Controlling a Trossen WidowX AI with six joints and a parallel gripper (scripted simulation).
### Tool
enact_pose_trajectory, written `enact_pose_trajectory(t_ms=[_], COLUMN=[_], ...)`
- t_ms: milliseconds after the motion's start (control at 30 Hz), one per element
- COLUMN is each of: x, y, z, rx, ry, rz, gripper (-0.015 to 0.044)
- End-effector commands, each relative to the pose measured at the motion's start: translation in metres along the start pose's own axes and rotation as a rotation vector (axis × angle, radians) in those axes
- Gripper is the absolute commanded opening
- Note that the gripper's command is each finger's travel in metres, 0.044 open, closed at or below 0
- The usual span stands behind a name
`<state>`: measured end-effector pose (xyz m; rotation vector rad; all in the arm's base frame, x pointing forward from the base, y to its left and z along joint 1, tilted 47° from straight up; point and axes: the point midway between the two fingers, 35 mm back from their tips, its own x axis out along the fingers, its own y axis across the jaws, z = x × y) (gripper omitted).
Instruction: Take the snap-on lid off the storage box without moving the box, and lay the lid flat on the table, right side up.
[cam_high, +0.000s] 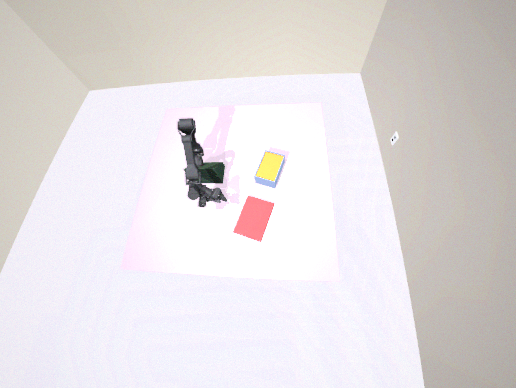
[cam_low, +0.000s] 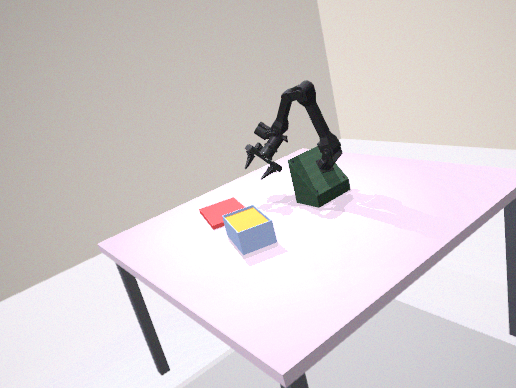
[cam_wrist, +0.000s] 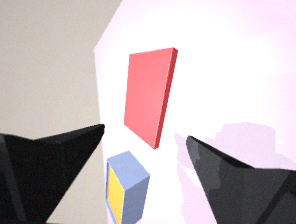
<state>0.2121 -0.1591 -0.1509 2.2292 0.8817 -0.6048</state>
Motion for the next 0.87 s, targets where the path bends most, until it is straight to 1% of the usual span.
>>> enact_pose_trajectory(t_ms=[0,733,833], x=[0.0006,0.0006,0.0006], y=[-0.0011,-0.0011,-0.0011], z=[-0.0002,-0.0002,-0.0002], rx=[0.002,0.002,0.002], ry=[-0.003,-0.003,-0.003], rz=[-0.002,-0.002,-0.002], gripper=[0.044,0.044,0.0361])
